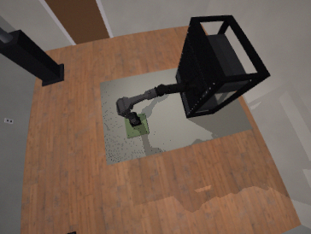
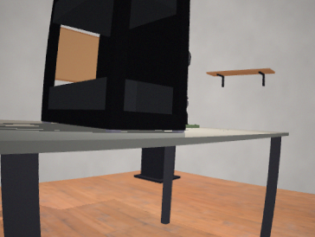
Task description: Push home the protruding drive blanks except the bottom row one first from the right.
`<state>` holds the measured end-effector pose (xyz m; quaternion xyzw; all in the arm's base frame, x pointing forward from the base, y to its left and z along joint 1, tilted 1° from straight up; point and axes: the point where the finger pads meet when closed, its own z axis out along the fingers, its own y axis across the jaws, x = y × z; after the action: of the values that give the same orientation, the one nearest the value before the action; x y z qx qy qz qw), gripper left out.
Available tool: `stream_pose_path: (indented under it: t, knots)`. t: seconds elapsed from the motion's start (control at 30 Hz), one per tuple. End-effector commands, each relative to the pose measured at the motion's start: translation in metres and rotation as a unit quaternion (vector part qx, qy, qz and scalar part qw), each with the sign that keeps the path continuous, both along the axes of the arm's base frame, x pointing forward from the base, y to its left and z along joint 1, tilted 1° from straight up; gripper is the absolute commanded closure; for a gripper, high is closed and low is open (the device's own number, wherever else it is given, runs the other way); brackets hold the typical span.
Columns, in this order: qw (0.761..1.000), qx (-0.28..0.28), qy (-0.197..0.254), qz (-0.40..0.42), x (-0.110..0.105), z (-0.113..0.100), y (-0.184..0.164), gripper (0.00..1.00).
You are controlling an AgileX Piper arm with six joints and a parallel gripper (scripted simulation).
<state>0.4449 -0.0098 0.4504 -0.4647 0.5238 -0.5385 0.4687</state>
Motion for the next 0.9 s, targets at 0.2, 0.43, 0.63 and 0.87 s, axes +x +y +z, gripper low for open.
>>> stream_pose_path:
  t: [0.2,0.43,0.63,0.87]
  knots:
    - [1.000,-0.001,0.000,0.001,0.0105,0.0002,-0.0009,1.00]
    - [1.000,-0.001,0.000,0.001,0.0105,0.0002,-0.0009,1.00]
    - [1.000,-0.001,0.000,0.001,0.0129,0.0001,-0.0011,1.00]
    - [1.000,-0.001,0.000,0.001,0.0135,0.0000,-0.0012,1.00]
